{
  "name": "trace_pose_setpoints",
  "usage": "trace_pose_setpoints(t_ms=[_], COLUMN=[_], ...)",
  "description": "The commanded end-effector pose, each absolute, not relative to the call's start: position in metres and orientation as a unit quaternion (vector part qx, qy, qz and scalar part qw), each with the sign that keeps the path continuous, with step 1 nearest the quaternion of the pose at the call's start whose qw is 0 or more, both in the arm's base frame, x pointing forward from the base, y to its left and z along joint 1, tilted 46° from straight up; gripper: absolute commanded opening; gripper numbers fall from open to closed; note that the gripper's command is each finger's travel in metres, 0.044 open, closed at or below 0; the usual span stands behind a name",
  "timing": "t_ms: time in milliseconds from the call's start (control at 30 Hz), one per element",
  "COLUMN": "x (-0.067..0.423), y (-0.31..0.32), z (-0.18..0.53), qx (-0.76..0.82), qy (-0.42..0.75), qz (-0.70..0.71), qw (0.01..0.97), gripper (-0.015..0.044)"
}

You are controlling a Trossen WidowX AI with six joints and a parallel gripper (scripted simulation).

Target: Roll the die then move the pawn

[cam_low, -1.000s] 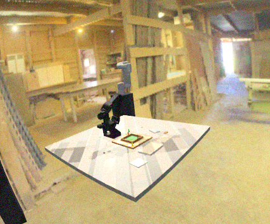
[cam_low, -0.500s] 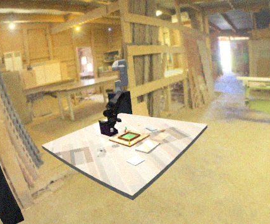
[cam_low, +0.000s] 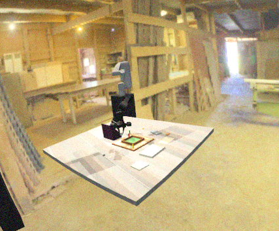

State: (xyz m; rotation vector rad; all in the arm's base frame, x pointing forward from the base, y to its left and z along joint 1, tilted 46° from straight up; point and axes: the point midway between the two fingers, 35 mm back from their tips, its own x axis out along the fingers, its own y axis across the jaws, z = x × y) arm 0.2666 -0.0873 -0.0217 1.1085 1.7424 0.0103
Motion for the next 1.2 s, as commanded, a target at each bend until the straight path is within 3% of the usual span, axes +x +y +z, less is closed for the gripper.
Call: trace_pose_setpoints(t_ms=[0, 800, 1167], x=[0.271, 0.273, 0.268], y=[-0.069, 0.014, 0.018], z=[-0.011, 0.035, 0.03], qx=[0.493, 0.615, 0.584], qy=[0.723, 0.692, 0.691], qz=[-0.036, -0.226, -0.267], qw=[0.483, 0.303, 0.332], gripper=[0.0, 0.0, 0.0])
